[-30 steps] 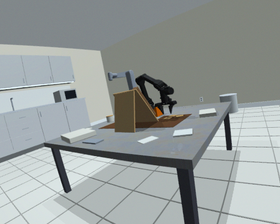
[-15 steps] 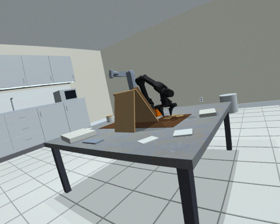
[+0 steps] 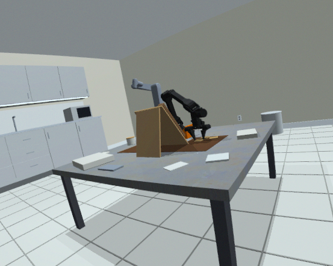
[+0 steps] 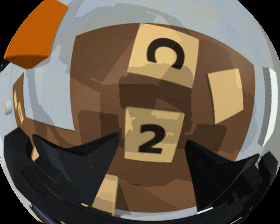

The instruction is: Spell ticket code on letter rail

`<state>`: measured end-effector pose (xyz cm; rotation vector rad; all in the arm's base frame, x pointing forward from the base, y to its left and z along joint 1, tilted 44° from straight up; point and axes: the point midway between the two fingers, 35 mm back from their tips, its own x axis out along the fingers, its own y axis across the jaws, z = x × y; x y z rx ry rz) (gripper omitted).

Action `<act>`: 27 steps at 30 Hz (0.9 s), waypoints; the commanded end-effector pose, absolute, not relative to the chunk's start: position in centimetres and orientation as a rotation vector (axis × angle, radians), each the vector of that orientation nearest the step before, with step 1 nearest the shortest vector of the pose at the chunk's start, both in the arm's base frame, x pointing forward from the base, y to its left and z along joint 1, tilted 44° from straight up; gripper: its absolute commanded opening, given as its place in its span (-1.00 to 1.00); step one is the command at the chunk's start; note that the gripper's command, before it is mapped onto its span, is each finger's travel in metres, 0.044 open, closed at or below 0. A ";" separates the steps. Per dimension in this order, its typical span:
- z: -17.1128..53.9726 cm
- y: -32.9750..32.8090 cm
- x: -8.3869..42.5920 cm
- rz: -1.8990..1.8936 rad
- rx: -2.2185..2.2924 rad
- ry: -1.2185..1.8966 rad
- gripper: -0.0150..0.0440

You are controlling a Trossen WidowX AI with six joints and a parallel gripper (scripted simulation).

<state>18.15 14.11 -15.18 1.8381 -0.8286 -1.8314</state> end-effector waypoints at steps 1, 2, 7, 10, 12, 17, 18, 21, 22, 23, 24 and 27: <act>-15.5 13.6 18.1 -1.827 1.829 -0.825 0.66; -15.5 13.6 18.1 -1.827 1.829 -0.825 0.66; -15.5 13.6 18.1 -1.827 1.829 -0.825 0.66; -15.5 13.6 18.1 -1.827 1.829 -0.825 0.66; -15.5 13.6 18.1 -1.827 1.829 -0.825 0.66; -15.5 13.6 18.1 -1.827 1.829 -0.825 0.57; -15.5 13.6 18.1 -1.827 1.829 -0.825 0.55; -15.5 13.6 18.1 -1.827 1.829 -0.825 0.48; -15.5 13.6 18.1 -1.827 1.829 -0.825 0.46; -15.5 13.6 18.1 -1.827 1.829 -0.825 0.44; -15.5 13.6 18.1 -1.827 1.829 -0.825 0.41; -15.5 13.6 18.1 -1.827 1.829 -0.825 0.35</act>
